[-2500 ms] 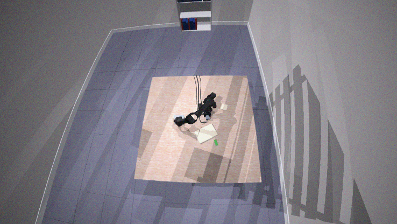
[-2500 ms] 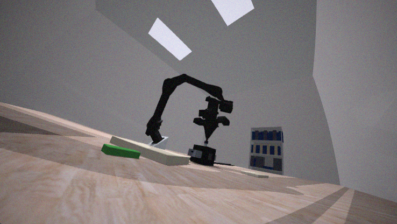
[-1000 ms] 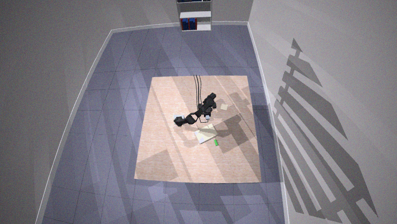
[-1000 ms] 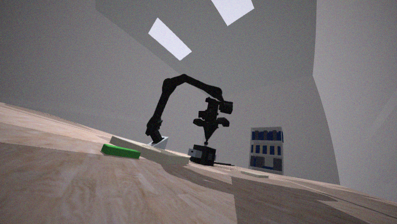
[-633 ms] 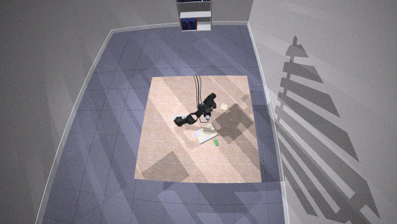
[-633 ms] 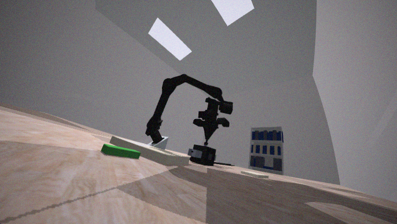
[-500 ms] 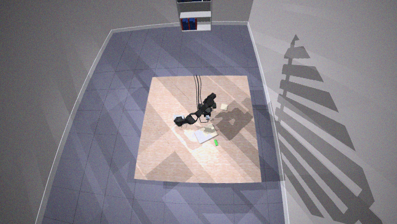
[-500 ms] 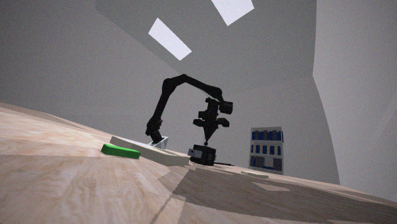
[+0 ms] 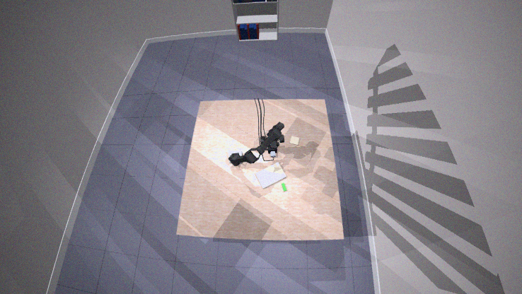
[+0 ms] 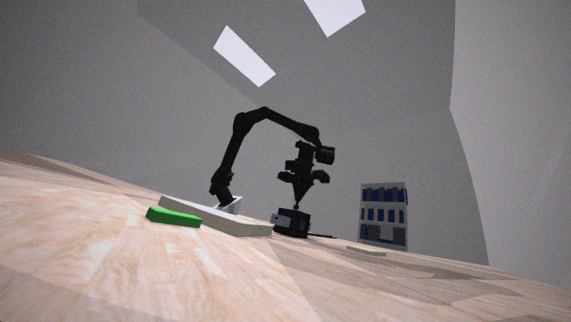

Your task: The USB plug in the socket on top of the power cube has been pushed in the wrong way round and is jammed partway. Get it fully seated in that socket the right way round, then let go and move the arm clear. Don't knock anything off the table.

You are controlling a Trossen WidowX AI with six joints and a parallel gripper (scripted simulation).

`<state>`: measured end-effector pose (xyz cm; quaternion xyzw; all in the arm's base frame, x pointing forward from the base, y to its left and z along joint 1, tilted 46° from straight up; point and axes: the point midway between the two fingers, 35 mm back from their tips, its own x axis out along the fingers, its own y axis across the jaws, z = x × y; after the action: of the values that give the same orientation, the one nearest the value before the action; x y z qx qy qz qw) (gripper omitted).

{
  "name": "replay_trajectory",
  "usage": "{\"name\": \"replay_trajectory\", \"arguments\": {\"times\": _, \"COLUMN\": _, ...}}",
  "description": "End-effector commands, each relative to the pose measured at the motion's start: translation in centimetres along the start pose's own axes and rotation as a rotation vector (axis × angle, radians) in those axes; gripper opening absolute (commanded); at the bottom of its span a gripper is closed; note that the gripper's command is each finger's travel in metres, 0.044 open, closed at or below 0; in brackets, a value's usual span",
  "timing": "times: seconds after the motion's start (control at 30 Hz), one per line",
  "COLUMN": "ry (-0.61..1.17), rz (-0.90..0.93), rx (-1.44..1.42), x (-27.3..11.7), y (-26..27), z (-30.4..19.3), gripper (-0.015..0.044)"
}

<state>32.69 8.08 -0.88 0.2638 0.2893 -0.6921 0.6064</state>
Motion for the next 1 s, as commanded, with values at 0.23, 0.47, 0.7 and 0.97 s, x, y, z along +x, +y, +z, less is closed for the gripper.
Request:
{"name": "replay_trajectory", "arguments": {"times": 0.23, "ry": -0.001, "rz": 0.003, "rx": -0.004, "x": 0.15, "y": 0.04, "z": 0.02, "gripper": 0.0}}
{"name": "replay_trajectory", "arguments": {"times": 0.47, "ry": -0.001, "rz": 0.003, "rx": -0.004, "x": 0.23, "y": 0.04, "z": 0.02, "gripper": 0.0}}
{"name": "replay_trajectory", "arguments": {"times": 0.7, "ry": -0.001, "rz": 0.003, "rx": -0.004, "x": 0.31, "y": 0.04, "z": 0.03, "gripper": 0.0}}
{"name": "replay_trajectory", "arguments": {"times": 0.97, "ry": -0.001, "rz": 0.003, "rx": -0.004, "x": 0.41, "y": 0.04, "z": 0.03, "gripper": 0.0}}
